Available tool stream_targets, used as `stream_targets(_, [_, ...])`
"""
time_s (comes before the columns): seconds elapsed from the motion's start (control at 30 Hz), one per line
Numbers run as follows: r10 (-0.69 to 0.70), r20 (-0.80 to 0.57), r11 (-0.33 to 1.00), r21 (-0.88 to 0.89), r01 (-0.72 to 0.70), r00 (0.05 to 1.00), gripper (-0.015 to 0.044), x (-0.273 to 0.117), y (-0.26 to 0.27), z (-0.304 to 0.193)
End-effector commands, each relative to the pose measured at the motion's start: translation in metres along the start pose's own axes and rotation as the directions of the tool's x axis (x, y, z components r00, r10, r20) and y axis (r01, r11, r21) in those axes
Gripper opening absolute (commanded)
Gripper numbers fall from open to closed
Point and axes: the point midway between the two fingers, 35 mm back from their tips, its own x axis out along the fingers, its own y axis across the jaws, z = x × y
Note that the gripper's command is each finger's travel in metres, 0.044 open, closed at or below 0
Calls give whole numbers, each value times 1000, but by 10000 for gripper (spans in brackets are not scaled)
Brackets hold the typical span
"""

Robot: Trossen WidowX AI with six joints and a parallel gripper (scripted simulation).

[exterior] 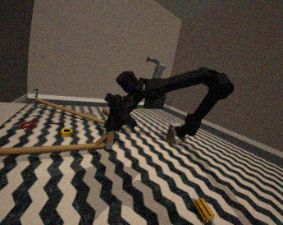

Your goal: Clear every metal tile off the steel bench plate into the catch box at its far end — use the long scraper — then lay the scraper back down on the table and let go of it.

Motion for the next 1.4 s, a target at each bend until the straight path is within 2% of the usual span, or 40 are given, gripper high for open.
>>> stream_targets(0.0, [-3,9,1000,-2,3,1000,0,5,-2,11])
stream_targets(1.37, [-2,12,1000,-5,3,1000,0,39,-6,62])
